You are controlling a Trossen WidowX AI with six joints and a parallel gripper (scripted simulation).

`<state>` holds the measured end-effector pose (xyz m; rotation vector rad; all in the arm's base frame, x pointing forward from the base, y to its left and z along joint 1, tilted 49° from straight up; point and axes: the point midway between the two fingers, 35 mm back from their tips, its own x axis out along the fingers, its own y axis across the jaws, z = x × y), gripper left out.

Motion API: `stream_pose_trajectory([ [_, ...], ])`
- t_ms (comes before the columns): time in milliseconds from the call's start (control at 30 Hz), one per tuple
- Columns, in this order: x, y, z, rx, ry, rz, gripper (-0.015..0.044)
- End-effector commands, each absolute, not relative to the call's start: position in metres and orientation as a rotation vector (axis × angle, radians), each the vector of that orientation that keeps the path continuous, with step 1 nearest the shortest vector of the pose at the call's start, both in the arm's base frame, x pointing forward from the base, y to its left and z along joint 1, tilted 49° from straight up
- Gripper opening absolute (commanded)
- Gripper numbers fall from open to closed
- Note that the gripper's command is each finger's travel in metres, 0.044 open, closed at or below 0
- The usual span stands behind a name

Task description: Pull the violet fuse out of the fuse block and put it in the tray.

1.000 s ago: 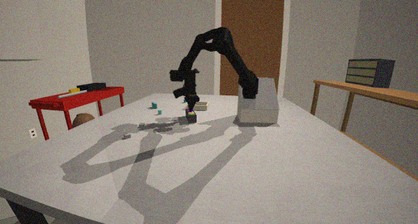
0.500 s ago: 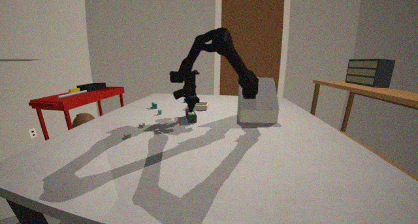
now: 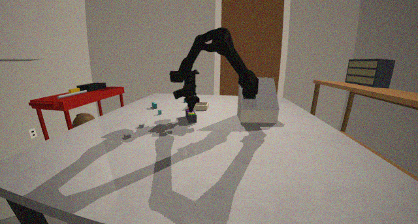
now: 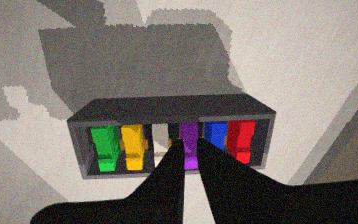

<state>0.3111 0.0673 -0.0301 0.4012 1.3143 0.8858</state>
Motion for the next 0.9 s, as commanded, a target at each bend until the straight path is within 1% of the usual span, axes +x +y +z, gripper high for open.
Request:
stream_pose_trajectory([
  [0,0.3115,0.0652,-0.0286,0.399,1.312,0.885,0.0],
  [867,0.312,0.0555,-0.0205,0.4,1.312,0.884,0.0],
])
